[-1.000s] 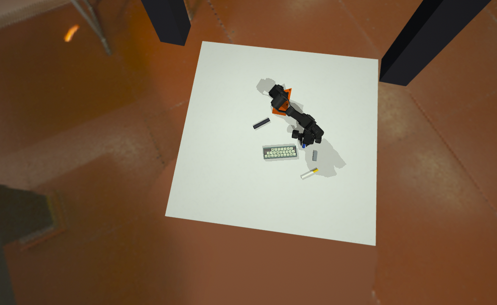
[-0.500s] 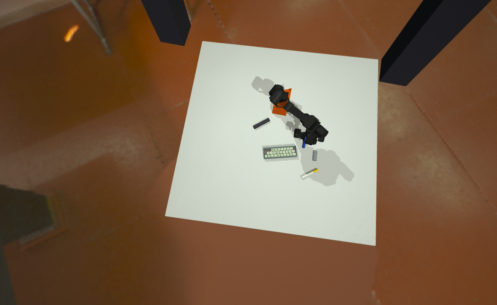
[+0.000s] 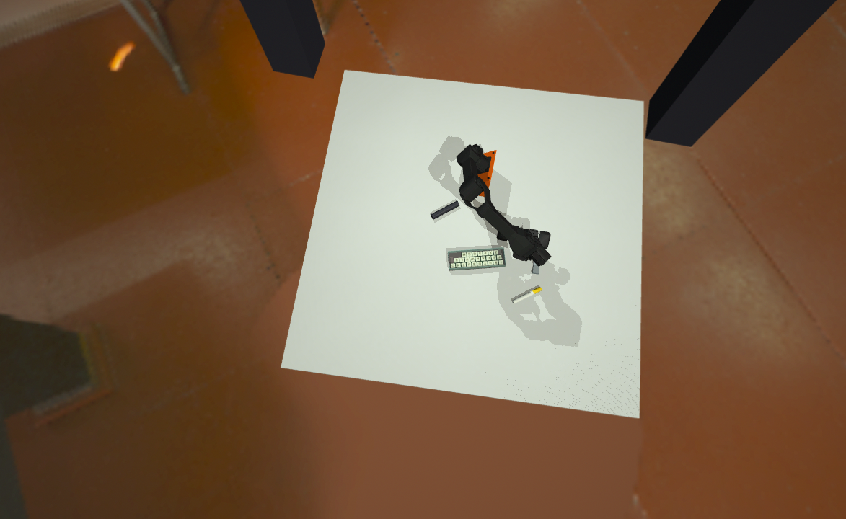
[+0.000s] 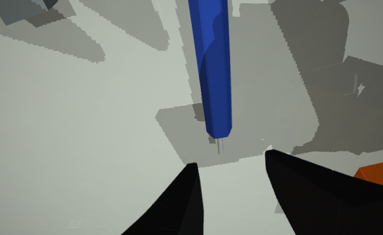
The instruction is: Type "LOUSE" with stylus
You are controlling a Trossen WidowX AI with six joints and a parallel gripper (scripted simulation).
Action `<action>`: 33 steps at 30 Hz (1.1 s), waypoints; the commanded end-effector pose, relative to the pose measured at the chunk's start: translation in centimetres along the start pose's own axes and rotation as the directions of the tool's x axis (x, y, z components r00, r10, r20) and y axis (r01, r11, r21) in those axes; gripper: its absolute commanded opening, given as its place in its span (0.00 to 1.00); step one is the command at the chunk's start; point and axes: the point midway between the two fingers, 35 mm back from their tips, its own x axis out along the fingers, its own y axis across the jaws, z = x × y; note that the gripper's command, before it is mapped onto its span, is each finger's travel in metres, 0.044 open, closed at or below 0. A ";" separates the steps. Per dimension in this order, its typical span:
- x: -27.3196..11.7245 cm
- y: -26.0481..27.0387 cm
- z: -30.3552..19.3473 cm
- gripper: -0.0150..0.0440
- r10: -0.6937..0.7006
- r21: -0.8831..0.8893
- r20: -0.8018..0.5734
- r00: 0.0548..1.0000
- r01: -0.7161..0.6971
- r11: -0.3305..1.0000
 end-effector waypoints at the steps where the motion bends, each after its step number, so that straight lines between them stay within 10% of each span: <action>1: -0.3 -0.1 -0.5 0.51 -0.003 0.008 -0.057 0.998 0.004 1.000; 33: 1.9 -0.1 0.7 0.51 -0.004 0.009 -0.056 0.998 0.005 1.000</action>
